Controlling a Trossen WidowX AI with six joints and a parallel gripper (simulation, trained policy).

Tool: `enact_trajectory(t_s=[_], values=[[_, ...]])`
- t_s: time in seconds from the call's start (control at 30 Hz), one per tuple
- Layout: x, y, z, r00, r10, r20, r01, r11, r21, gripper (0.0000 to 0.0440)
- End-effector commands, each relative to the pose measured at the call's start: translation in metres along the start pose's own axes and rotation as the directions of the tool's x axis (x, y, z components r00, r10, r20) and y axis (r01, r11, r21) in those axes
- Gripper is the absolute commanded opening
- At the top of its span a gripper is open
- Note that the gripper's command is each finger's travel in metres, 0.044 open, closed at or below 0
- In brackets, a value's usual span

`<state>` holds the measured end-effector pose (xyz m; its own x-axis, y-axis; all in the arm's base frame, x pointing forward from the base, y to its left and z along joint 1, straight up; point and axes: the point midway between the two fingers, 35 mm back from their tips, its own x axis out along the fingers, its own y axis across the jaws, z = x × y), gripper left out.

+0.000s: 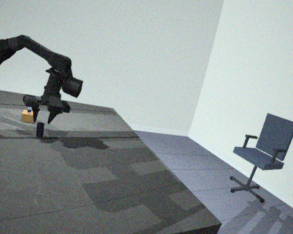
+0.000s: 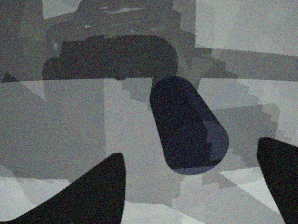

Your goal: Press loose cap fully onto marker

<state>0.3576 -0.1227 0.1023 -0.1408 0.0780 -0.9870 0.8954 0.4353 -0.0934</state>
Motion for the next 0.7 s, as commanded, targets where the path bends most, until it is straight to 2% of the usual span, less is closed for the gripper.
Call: enact_trajectory(t_s=[0.0, 0.3, 0.37, 0.53, 0.67], values=[[0.012, -0.001, 0.0, 1.0, -0.01, -0.02, 0.009, 1.0, -0.02, 0.0279], [0.033, -0.003, 0.0, 0.999, -0.034, -0.025, 0.032, 0.996, -0.079, 0.0248], [0.035, -0.004, 0.0, 0.999, -0.038, -0.022, 0.036, 0.995, -0.09, 0.0224], [0.027, -0.005, -0.001, 0.999, -0.032, 0.005, 0.032, 0.993, -0.115, 0.0094], [0.014, -0.001, -0.004, 0.999, -0.012, 0.038, 0.017, 0.99, -0.141, 0.0092]])
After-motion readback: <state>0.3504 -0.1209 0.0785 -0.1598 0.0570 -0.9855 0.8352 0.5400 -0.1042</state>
